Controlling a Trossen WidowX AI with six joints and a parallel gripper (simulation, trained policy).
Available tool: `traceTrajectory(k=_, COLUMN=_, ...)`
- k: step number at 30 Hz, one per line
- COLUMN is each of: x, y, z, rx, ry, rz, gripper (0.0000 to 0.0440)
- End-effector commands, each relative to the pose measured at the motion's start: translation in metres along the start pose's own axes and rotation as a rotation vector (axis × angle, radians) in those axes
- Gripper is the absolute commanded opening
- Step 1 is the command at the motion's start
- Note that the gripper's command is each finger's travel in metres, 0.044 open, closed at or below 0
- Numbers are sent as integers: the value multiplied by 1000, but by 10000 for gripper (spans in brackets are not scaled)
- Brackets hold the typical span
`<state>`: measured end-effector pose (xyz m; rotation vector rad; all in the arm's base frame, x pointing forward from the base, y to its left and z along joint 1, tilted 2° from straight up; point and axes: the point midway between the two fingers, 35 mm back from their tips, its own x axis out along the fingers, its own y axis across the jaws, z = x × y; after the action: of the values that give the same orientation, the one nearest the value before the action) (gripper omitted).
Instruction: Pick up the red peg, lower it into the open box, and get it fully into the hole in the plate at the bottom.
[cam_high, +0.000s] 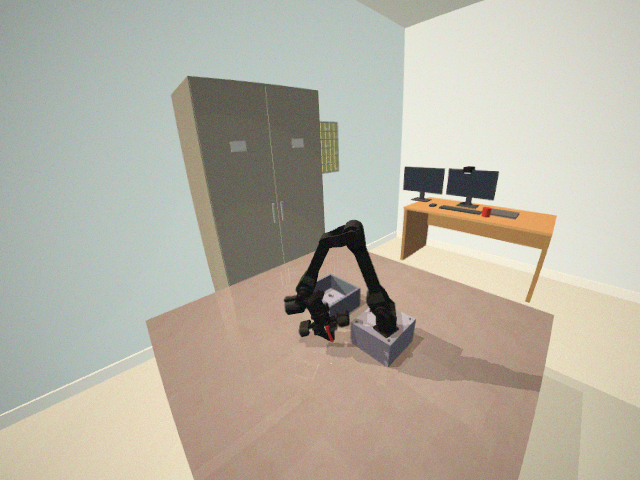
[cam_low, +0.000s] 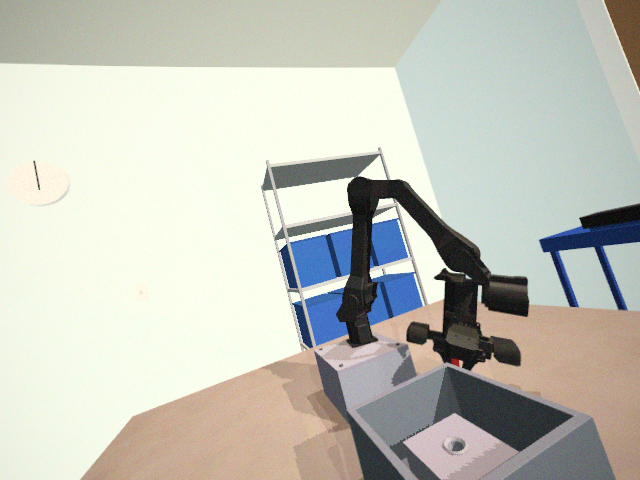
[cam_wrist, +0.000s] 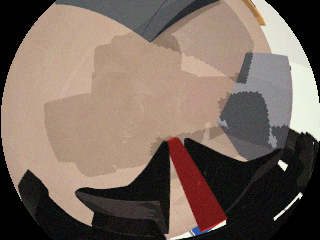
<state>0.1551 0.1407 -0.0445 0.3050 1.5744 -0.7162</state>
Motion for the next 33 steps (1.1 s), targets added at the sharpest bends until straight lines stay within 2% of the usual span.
traceTrajectory(k=1, x=-19, y=8, z=7, rx=0, ry=-26, rz=34, gripper=0)
traceTrajectory(k=23, x=-107, y=9, z=61, rx=119, ry=-135, rz=94, gripper=0)
traceTrajectory(k=33, x=-125, y=2, z=105, rx=241, ry=-165, rz=112, gripper=0)
